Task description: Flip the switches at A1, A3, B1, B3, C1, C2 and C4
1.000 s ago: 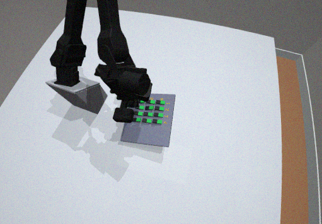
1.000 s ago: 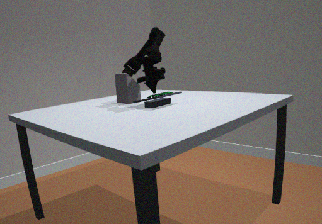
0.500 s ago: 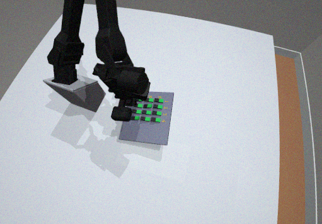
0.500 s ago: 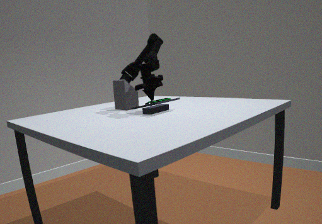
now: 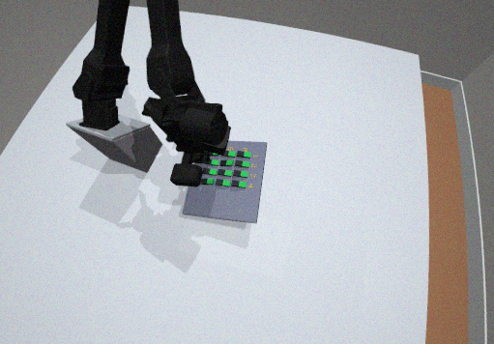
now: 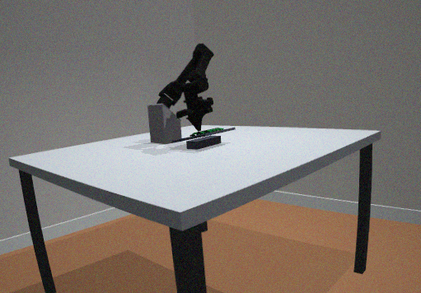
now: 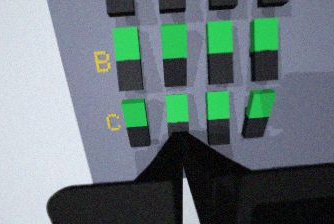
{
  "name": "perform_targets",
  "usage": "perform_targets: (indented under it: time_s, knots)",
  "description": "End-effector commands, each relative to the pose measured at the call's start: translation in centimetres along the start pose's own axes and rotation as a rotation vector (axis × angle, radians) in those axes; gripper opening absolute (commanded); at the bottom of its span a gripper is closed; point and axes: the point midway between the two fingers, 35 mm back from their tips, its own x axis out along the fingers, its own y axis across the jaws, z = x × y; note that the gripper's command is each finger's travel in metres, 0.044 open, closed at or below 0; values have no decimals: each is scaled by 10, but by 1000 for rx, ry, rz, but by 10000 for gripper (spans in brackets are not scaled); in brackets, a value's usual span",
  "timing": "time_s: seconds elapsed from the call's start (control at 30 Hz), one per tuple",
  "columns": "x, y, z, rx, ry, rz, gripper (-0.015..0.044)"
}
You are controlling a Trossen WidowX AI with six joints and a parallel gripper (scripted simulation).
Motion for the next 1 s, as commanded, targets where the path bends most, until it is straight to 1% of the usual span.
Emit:
perform_targets:
  time_s: [0.0,0.97]
  knots:
    - [1,0,-1,4,1,1,0]
    - [4,0,-1,4,1,1,0]
